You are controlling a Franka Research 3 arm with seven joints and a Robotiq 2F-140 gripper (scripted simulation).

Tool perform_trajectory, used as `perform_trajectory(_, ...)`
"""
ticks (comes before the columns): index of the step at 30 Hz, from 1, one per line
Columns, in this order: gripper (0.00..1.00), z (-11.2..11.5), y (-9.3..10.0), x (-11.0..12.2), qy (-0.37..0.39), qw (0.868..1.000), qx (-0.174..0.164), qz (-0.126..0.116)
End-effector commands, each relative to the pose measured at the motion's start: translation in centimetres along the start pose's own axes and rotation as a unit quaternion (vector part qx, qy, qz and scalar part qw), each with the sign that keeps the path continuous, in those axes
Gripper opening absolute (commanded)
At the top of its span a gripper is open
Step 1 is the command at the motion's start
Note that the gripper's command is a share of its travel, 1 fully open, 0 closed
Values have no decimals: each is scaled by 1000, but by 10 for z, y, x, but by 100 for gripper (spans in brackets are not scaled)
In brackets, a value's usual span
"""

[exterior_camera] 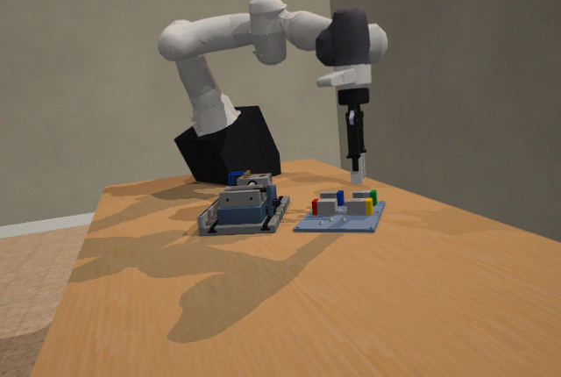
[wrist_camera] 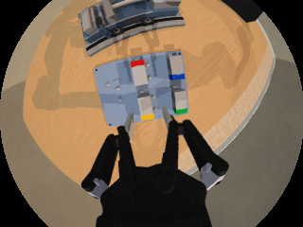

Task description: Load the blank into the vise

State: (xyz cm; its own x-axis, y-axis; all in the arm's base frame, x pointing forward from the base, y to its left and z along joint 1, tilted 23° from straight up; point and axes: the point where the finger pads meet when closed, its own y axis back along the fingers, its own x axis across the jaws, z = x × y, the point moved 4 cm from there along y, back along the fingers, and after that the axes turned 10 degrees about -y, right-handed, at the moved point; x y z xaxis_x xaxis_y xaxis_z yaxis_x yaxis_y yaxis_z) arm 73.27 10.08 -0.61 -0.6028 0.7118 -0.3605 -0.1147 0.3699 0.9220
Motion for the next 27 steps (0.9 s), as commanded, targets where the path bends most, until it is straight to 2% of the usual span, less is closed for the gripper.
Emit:
perform_trajectory(1, 41, 8, -5, -7, -16, 1000, -6, -8)
perform_trajectory(9, 41, 8, -5, -7, -16, 1000, -6, -8)
perform_trajectory(14, 41, 4, 5, -7, -16, 1000, -6, -8)
perform_trajectory(27, 41, 5, 5, -6, -13, 1000, -7, -8)
